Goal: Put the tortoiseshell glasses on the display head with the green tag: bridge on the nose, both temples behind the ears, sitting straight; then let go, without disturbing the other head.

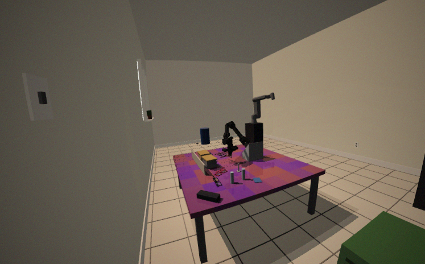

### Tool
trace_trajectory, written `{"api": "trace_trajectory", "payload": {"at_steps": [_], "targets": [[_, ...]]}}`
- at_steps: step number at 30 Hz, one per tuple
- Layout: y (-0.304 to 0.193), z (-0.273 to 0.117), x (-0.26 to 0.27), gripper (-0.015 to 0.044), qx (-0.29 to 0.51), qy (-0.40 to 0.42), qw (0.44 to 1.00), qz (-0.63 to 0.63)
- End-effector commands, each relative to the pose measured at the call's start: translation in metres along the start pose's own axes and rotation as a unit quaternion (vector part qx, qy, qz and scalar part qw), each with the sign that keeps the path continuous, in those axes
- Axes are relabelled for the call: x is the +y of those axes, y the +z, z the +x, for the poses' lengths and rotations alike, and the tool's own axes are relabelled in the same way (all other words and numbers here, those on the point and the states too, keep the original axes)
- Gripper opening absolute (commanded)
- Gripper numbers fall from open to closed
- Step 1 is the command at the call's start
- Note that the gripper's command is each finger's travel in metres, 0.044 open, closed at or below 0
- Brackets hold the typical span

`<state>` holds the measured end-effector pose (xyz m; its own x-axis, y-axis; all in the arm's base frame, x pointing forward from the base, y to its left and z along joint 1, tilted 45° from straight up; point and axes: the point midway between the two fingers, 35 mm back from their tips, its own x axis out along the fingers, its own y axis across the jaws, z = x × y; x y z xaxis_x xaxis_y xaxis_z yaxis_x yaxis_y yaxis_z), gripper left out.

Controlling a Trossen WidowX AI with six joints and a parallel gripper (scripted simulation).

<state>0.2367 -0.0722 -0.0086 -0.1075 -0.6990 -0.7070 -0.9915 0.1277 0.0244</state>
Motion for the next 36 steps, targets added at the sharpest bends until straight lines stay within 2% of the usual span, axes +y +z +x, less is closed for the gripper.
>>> {"api": "trace_trajectory", "payload": {"at_steps": [1, 36], "targets": [[0.000, 0.005, 0.000, 0.0000, 0.003, -0.001, 1.000, -0.002], [0.000, 0.016, -0.029, 0.0000, 0.003, -0.003, 1.000, -0.002]]}}
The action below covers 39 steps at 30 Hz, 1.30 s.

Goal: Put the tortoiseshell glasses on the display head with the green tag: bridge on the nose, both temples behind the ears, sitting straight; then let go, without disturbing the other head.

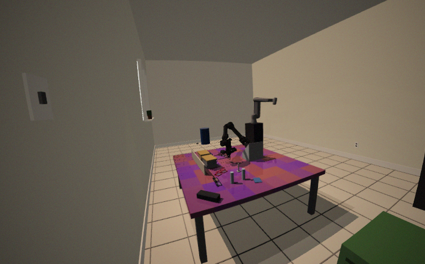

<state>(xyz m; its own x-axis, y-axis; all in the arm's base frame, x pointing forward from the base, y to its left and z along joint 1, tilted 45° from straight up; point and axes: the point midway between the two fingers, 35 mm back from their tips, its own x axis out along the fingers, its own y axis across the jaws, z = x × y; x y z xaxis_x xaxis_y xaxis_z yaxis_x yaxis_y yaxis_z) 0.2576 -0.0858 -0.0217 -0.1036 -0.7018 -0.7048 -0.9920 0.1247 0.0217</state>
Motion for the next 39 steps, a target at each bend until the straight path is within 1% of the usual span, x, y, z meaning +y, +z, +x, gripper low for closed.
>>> {"api": "trace_trajectory", "payload": {"at_steps": [1, 39], "targets": [[-0.001, 0.000, -0.008, 0.0000, 0.002, -0.001, 1.000, -0.002], [-0.001, -0.001, -0.063, 0.0000, 0.002, -0.002, 1.000, 0.000]]}}
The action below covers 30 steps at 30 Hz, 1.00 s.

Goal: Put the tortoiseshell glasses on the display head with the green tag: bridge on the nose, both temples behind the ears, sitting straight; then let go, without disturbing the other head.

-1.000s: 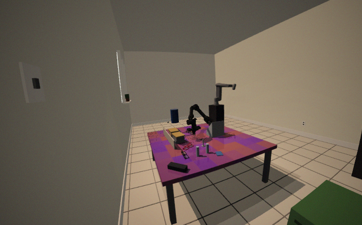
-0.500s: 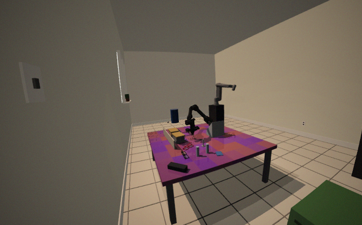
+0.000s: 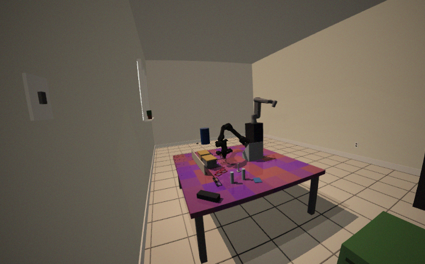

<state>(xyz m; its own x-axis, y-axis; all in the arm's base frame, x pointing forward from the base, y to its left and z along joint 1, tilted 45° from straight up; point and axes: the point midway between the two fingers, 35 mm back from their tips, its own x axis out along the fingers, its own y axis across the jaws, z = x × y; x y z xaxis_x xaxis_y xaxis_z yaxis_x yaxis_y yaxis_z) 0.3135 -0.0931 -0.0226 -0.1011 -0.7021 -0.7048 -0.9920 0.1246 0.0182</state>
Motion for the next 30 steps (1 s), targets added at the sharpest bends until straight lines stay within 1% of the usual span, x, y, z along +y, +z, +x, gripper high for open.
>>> {"api": "trace_trajectory", "payload": {"at_steps": [1, 30], "targets": [[-0.001, -0.001, -0.008, 0.0000, 0.002, -0.001, 1.000, -0.002], [-0.001, -0.001, -0.049, 0.0000, 0.002, -0.002, 1.000, -0.001]]}}
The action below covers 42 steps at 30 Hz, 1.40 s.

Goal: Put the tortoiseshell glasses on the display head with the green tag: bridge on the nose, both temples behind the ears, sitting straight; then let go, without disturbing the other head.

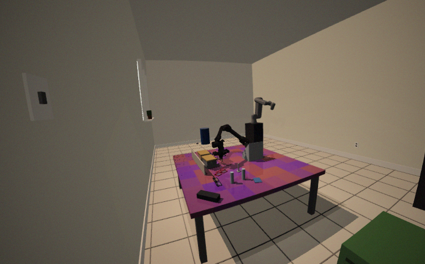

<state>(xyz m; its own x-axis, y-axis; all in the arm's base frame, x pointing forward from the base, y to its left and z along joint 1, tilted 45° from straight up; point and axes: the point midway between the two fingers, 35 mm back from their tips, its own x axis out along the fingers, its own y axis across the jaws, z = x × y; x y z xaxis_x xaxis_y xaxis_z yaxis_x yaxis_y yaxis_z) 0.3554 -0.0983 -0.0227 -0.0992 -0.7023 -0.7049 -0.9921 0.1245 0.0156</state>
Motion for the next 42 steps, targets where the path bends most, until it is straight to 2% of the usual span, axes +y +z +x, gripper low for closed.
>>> {"api": "trace_trajectory", "payload": {"at_steps": [1, 19, 42], "targets": [[-0.001, 0.000, -0.008, 0.0000, 0.002, -0.001, 1.000, -0.001], [-0.001, 0.001, -0.033, 0.0000, 0.002, -0.002, 1.000, -0.001], [-0.002, 0.003, -0.036, 0.0000, 0.002, -0.002, 1.000, -0.001]]}}
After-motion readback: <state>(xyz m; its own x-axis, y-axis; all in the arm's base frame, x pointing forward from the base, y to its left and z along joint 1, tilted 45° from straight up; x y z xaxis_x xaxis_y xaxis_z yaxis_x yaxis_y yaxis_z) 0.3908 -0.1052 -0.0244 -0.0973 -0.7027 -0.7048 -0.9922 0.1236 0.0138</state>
